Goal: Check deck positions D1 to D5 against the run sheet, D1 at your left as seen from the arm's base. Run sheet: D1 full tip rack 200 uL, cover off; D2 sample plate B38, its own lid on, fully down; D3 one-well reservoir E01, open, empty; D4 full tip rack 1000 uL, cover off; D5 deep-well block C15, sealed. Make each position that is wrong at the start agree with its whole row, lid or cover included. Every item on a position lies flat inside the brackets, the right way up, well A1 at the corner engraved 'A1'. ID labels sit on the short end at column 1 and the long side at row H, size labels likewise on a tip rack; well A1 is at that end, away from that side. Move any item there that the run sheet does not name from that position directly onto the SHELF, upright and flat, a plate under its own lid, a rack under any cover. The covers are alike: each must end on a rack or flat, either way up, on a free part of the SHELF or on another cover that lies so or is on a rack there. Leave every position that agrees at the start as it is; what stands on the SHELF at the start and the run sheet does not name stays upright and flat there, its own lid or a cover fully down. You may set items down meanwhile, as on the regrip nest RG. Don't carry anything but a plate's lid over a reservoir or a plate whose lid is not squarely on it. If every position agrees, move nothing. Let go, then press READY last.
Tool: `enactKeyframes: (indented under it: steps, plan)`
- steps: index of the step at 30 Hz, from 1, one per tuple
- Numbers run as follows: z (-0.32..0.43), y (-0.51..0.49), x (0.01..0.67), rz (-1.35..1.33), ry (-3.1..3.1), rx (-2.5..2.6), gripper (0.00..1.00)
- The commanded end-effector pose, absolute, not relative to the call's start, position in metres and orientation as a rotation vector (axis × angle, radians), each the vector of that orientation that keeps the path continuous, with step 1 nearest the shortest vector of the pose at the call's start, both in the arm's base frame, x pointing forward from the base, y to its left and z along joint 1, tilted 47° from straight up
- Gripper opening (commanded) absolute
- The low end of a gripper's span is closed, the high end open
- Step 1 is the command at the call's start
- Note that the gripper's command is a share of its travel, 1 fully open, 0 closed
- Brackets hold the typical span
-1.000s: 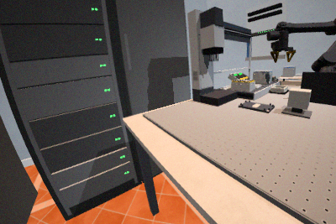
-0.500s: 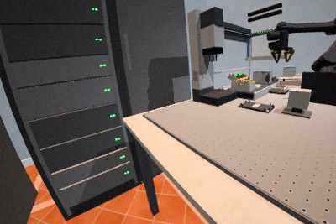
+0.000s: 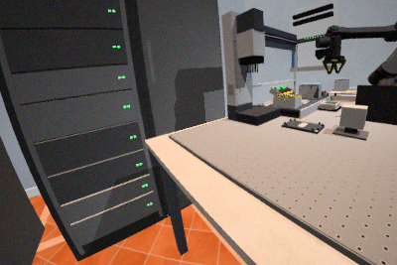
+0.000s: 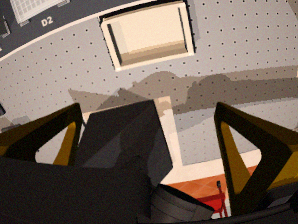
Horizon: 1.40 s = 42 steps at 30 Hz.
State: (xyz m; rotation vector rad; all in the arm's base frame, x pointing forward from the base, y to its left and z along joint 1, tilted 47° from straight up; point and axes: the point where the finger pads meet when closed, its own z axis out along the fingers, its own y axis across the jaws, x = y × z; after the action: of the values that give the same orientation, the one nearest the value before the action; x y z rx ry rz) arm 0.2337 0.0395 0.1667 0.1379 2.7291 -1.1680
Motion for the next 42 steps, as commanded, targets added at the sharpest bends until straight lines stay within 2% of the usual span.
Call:
enactKeyframes:
  steps: [1,42]
  plan:
    - [0.1749,0.0411,0.2347,-1.170,2.760,0.014,1.00]
    - [0.1725,0.0414,0.2301,-1.283,2.837,-0.968,1.00]
